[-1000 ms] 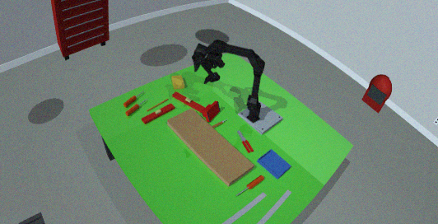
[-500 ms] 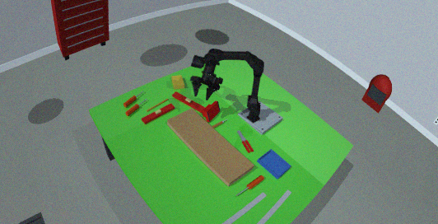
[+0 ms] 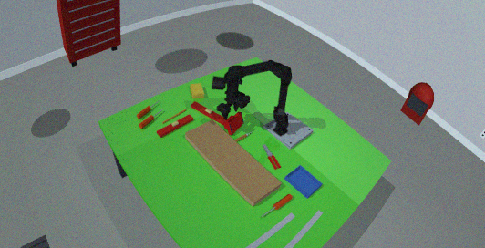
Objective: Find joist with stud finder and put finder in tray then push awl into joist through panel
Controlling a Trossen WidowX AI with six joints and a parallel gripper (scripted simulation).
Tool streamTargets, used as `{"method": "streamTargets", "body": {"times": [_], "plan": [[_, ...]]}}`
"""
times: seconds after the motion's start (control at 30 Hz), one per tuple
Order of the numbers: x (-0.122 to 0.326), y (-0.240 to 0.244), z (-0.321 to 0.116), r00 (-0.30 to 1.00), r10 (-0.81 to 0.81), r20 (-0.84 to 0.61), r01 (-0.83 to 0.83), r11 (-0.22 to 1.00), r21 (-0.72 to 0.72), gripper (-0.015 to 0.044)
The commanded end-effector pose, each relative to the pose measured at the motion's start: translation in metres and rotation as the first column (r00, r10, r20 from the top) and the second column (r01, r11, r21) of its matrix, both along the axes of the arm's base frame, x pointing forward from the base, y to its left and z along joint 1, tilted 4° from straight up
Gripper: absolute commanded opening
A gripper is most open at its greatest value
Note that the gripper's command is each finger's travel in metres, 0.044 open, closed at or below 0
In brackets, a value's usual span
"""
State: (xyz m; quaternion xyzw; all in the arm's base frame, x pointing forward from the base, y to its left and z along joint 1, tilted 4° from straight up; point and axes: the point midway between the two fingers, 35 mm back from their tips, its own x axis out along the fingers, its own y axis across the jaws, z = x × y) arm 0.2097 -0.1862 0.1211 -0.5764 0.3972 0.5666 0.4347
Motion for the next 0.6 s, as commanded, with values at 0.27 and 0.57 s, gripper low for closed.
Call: {"method": "streamTargets", "body": {"times": [0.27,0.57], "plan": [[-0.0034,-0.0047,-0.0041,0.999,0.025,-0.042,-0.026,0.999,-0.032,0.0440],[-0.0007,-0.0075,-0.0095,0.999,0.025,-0.042,-0.026,0.999,-0.032,0.0440]]}}
